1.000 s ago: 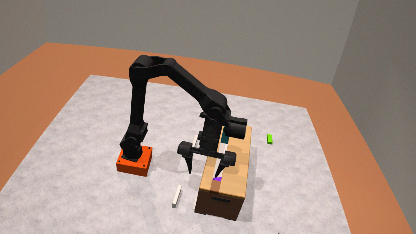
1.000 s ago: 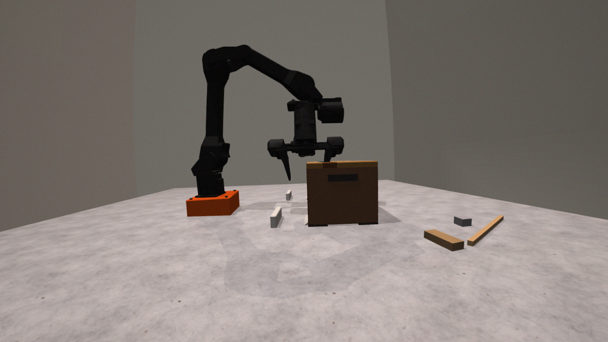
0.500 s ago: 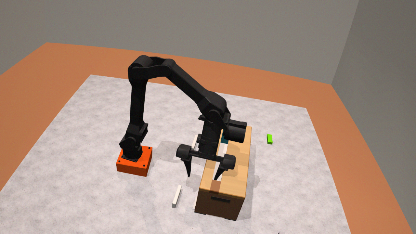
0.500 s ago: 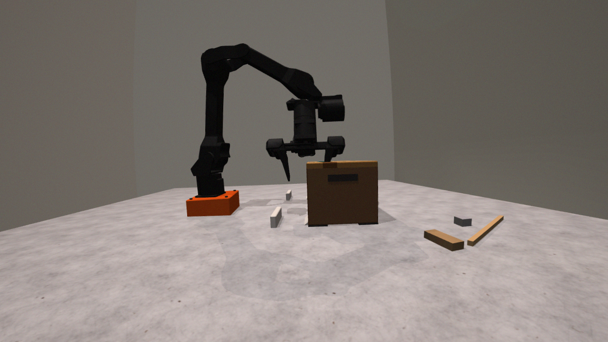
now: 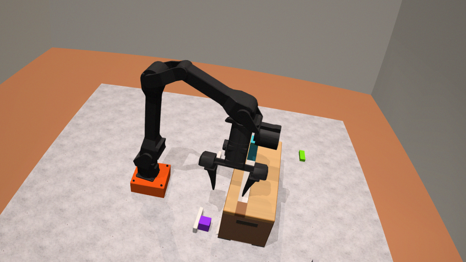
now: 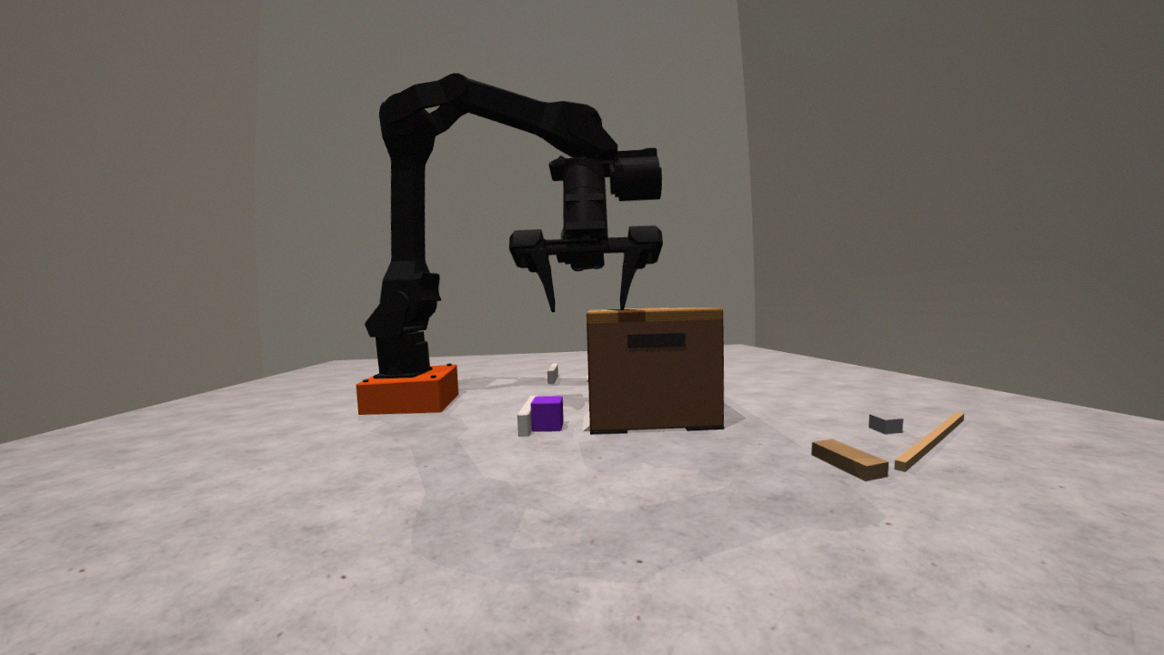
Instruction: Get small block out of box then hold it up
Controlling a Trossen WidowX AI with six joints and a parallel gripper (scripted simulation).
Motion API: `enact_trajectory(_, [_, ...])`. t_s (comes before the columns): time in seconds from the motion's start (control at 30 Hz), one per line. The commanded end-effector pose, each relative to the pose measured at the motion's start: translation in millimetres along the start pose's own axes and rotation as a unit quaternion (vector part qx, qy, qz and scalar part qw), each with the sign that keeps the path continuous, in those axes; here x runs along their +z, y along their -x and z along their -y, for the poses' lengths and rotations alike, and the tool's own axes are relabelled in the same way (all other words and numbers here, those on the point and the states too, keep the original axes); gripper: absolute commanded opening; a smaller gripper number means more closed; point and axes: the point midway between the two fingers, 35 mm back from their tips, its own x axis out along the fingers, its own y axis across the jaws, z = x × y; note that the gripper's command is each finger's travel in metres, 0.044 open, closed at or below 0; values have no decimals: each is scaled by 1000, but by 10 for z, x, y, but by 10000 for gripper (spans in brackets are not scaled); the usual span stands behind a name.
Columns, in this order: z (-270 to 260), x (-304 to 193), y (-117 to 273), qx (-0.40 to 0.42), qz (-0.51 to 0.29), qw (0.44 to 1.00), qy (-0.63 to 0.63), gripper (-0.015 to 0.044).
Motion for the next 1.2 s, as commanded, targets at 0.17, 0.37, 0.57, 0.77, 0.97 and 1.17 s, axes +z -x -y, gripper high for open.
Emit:
enact_trajectory(0.17, [-4,-53,149,-8,1,1000,-10,374])
enact_trajectory(0.37, [-52,-150,183,-19,28,975,-221,285])
enact_trajectory(0.57, [-129,-231,150,-5,70,844,-531,285])
enact_trajectory(0.77, [-203,-307,126,27,103,617,-780,285])
enact_trajectory(0.97, [-250,-356,115,53,119,459,-879,285])
enact_trajectory(1.17, [-290,-396,108,80,128,296,-943,285])
